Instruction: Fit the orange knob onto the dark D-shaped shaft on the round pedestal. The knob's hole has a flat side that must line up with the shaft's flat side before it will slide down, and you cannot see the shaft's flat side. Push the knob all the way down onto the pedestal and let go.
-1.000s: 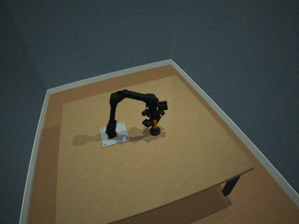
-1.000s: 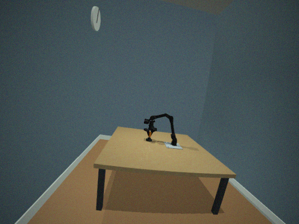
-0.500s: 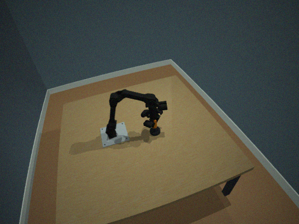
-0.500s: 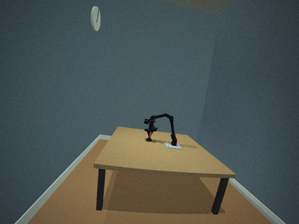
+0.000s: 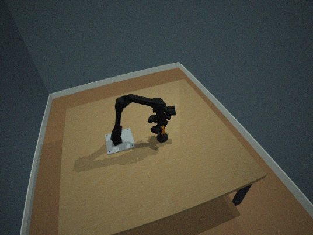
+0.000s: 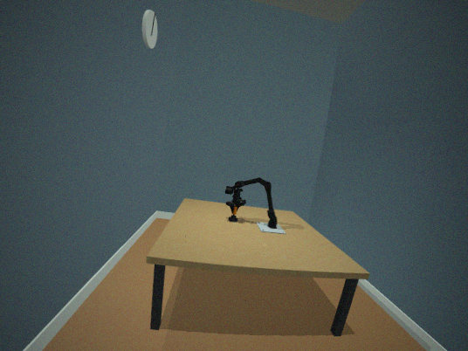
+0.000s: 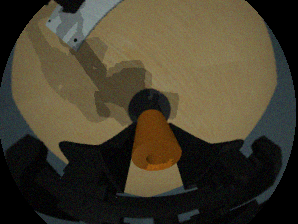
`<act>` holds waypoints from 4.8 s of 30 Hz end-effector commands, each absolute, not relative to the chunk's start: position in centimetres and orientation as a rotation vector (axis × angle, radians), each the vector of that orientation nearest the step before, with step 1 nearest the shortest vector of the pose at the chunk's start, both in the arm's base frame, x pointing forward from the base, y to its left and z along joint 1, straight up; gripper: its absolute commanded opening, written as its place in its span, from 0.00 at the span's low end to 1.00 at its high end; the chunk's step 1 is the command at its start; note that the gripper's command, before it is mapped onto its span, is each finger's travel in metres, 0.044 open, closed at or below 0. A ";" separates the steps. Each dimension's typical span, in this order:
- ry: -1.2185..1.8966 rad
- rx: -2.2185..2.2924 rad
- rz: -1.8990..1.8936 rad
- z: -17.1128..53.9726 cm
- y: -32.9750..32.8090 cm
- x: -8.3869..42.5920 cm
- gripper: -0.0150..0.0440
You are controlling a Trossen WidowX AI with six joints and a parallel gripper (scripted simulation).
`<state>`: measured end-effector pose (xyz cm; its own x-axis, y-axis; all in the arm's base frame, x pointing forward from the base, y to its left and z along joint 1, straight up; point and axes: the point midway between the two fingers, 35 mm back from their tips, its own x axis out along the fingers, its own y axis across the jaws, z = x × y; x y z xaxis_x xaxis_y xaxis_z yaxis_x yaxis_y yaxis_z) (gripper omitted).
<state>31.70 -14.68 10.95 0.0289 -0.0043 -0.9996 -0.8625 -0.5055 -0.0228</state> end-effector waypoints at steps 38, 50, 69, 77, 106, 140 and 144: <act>0.754 -1.764 1.700 11.0 -14.7 31.6 0.25; 0.754 -1.764 1.700 10.8 -14.8 31.8 0.25; 0.660 -1.847 1.782 11.0 -14.6 31.4 0.25; 0.593 -1.902 1.836 10.8 -14.7 31.4 0.25; 0.593 -1.902 1.835 10.7 -14.7 31.6 0.25; 1.464 -0.596 0.562 10.9 -14.7 31.8 0.25; 1.509 -0.377 0.350 11.1 -14.7 32.0 0.25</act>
<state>31.62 -14.55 10.76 0.0303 -0.0040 -0.9995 -0.7746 0.6319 -0.0260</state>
